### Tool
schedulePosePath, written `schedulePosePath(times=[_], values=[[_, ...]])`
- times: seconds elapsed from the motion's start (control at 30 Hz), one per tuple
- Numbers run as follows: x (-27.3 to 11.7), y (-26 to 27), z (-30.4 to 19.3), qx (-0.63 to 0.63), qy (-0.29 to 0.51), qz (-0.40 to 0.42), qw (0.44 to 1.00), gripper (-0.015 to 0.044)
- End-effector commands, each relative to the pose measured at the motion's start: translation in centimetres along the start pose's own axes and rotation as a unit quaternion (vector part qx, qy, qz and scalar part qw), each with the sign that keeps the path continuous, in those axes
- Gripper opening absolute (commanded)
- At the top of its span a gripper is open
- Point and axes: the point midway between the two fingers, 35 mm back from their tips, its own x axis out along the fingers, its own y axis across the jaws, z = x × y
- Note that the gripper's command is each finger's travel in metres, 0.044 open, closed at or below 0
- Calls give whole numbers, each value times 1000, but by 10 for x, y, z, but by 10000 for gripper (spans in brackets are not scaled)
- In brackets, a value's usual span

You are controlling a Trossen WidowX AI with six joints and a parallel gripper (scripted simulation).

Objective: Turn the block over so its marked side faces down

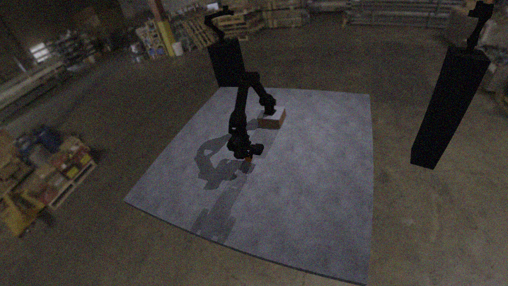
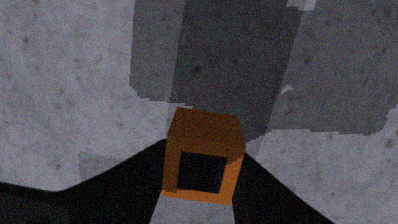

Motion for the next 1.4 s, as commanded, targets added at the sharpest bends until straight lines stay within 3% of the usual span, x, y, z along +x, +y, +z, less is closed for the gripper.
schedulePosePath(times=[0.0,1.37], values=[[-16,0,5,-1,-12,1,1000,0],[-5,0,0,-1,-269,1,963,0]])
